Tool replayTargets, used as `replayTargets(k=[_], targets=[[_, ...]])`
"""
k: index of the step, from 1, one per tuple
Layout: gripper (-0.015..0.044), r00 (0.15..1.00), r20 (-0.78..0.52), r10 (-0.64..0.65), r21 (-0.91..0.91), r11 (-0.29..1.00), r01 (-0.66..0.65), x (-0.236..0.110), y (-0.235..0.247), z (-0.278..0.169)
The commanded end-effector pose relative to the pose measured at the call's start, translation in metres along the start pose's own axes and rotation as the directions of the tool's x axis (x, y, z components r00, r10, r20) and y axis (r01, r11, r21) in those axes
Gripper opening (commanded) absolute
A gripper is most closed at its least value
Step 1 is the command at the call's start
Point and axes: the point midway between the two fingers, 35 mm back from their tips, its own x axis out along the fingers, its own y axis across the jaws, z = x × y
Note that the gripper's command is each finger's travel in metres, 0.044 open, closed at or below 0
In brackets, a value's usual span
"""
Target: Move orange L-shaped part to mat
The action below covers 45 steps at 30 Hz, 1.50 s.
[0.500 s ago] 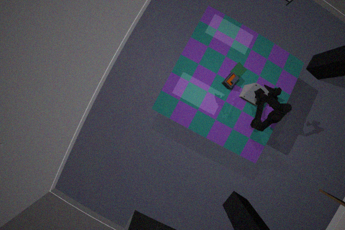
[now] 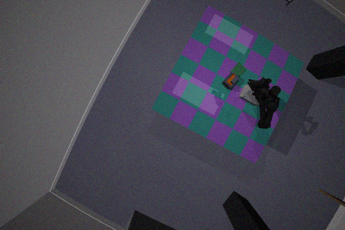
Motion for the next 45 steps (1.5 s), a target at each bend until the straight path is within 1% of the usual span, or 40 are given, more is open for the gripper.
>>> replayTargets(k=[1,3,6,8,10,14,18,20,28,31,35,45], targets=[[0.018,0.99,-0.011,-0.144,-0.182,0.973,0.14,0.034,-0.018,0.007],[0.018,0.967,-0.02,-0.254,-0.348,0.909,0.231,0.059,-0.033,0.01],[0.018,0.908,-0.024,-0.418,-0.585,0.743,0.326,0.094,-0.063,0.012],[0.018,0.852,-0.018,-0.523,-0.727,0.592,0.348,0.115,-0.088,0.012],[0.018,0.798,-0.012,-0.602,-0.815,0.468,0.341,0.129,-0.109,0.013],[0.018,0.684,0.01,-0.729,-0.939,0.228,0.257,0.151,-0.148,0.015],[0.018,0.549,0.043,-0.835,-0.996,0.008,0.091,0.167,-0.192,0.017],[0.018,0.492,0.06,-0.869,-0.998,-0.06,0.016,0.17,-0.208,0.019],[0.018,0.484,0.063,-0.873,-0.998,-0.069,0.006,0.173,-0.213,0.019],[0.018,0.485,0.065,-0.872,-0.997,-0.07,0.007,0.186,-0.232,0.021],[0.018,0.484,0.06,-0.873,-0.998,-0.066,0.004,0.205,-0.273,0.023],[0.018,0.484,0.059,-0.873,-0.998,-0.066,0.004,0.209,-0.28,0.023]])
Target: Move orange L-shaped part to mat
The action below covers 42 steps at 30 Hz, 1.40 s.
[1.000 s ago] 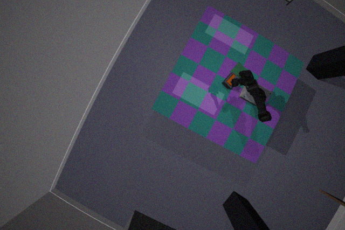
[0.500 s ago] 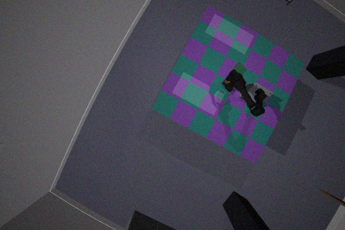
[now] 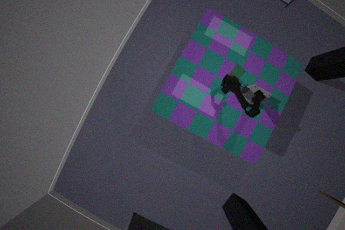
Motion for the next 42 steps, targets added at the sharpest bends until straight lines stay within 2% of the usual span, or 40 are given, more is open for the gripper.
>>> replayTargets(k=[1,19,42], targets=[[0.018,1.0,-0.011,0.003,0.011,1.0,-0.002,0.007,-0.002,-0.003],[0.018,1.0,-0.012,0.004,0.012,1.0,-0.004,0.036,-0.001,-0.004],[0.018,1.0,-0.001,0.01,-0.005,1.0,-0.01,0.034,0.003,-0.001]])
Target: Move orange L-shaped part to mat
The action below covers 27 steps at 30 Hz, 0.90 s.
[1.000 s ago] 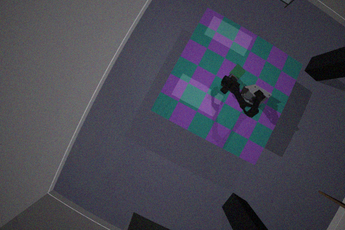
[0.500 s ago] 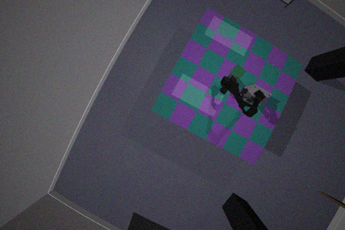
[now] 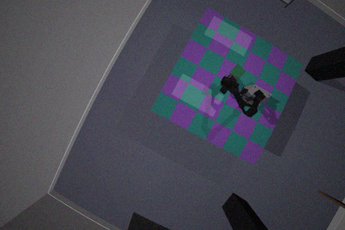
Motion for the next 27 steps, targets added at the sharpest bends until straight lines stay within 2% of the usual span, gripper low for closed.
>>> replayTargets(k=[1,17,20,25,27], targets=[[0.018,1.0,0.0,0.0,0.0,1.0,0.0,0.0,0.0,0.0],[0.018,1.0,-0.01,-0.006,0.016,1.0,0.007,-0.014,0.008,-0.002],[0.018,1.0,-0.007,-0.012,0.017,1.0,0.013,-0.035,0.004,0.001],[0.018,1.0,-0.008,-0.013,0.017,1.0,0.013,-0.099,-0.003,0.0],[0.018,1.0,-0.009,-0.011,0.017,1.0,0.011,-0.108,-0.004,-0.001]])
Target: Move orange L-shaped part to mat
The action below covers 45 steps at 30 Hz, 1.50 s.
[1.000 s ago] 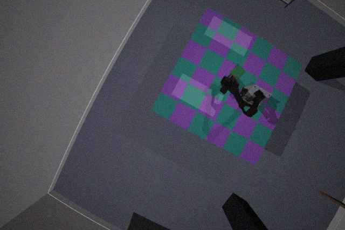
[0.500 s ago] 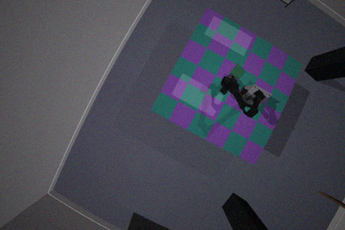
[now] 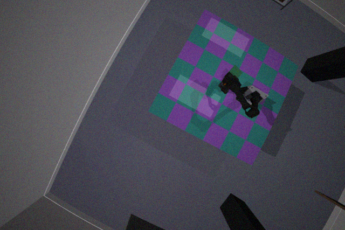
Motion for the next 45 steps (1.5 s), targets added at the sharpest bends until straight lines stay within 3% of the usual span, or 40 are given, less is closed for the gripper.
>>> replayTargets(k=[1,27,31,32,38,45], targets=[[0.018,1.0,0.005,-0.001,-0.02,1.0,0.002,-0.018,0.003,-0.002],[0.018,1.0,0.016,0.005,-0.006,1.0,-0.004,-0.015,0.0,0.001],[0.028,1.0,0.016,0.002,-0.141,0.99,0.0,-0.016,-0.006,0.003],[0.028,1.0,0.016,0.002,-0.204,0.979,0.002,-0.016,-0.009,0.003],[0.028,1.0,0.014,-0.004,-0.646,0.763,0.012,-0.017,-0.033,0.008],[0.028,1.0,0.009,-0.006,-0.963,0.271,0.01,-0.018,-0.06,0.01]])
